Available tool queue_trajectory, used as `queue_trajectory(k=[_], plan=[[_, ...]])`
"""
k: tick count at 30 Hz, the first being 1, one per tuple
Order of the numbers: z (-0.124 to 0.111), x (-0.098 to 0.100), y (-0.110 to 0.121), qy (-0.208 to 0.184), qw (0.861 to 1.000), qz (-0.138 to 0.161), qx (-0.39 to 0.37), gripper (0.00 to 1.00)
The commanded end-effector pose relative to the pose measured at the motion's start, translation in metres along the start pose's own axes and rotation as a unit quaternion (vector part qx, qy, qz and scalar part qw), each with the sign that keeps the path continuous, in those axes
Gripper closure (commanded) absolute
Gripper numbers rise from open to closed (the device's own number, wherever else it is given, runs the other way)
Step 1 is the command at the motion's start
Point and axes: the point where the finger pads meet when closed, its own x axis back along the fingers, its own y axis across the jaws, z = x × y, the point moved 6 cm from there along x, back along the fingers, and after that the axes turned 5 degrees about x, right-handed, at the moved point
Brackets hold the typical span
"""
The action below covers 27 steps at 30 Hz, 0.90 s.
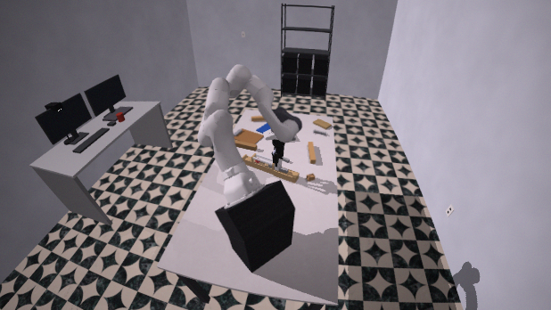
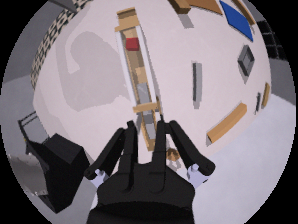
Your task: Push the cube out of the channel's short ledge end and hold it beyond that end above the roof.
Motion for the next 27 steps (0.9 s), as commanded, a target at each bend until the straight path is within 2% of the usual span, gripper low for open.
queue_trajectory(k=[1,18,20,24,26,27], plan=[[0.000,0.000,0.000,-0.001,1.000,-0.001,-0.003,0.77],[0.000,0.001,0.000,-0.001,1.000,-0.001,-0.003,0.77],[0.000,0.010,0.000,-0.001,1.000,-0.001,-0.003,0.77],[0.000,0.055,0.000,-0.001,1.000,-0.001,-0.003,0.77],[0.000,0.055,0.000,-0.001,1.000,-0.001,-0.003,0.77],[0.000,0.062,0.000,-0.001,1.000,-0.001,-0.003,0.77]])
